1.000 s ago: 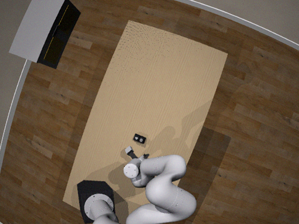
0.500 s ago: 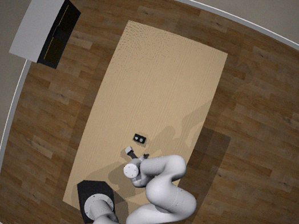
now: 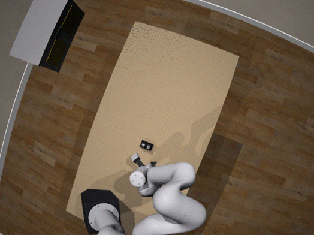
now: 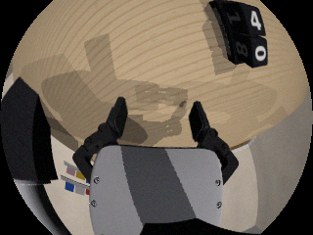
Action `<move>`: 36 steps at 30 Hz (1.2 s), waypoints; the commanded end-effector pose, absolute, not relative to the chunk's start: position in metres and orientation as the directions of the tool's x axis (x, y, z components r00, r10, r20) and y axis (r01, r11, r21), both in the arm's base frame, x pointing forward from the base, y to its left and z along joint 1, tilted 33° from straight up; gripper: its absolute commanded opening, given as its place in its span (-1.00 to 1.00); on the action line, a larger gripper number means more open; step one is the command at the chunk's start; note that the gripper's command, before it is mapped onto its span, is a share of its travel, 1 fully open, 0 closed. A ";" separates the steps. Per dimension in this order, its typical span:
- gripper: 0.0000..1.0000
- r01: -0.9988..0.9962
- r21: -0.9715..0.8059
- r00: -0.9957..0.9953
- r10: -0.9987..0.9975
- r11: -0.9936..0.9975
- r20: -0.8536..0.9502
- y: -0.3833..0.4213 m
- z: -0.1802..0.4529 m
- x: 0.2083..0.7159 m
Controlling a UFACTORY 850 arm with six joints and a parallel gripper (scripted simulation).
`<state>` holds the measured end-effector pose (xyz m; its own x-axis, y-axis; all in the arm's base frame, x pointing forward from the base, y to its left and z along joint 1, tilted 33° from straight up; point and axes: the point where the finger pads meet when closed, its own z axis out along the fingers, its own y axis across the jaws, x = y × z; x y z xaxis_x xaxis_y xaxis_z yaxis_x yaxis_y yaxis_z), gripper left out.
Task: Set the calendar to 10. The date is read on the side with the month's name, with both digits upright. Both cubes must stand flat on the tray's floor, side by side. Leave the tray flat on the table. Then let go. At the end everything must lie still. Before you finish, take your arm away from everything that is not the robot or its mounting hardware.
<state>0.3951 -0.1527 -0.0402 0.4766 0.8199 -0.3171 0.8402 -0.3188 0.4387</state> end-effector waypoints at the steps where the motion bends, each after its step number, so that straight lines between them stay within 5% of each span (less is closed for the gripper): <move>1: 1.00 0.840 0.439 0.477 0.820 -0.319 -0.317 -0.153 -0.040 0.395; 36: 1.00 0.840 0.439 0.477 0.820 -0.319 -0.317 -0.132 -0.004 0.403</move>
<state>0.3932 -0.1334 -0.0064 0.4765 0.8202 -0.3167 0.8403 -0.3188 0.4386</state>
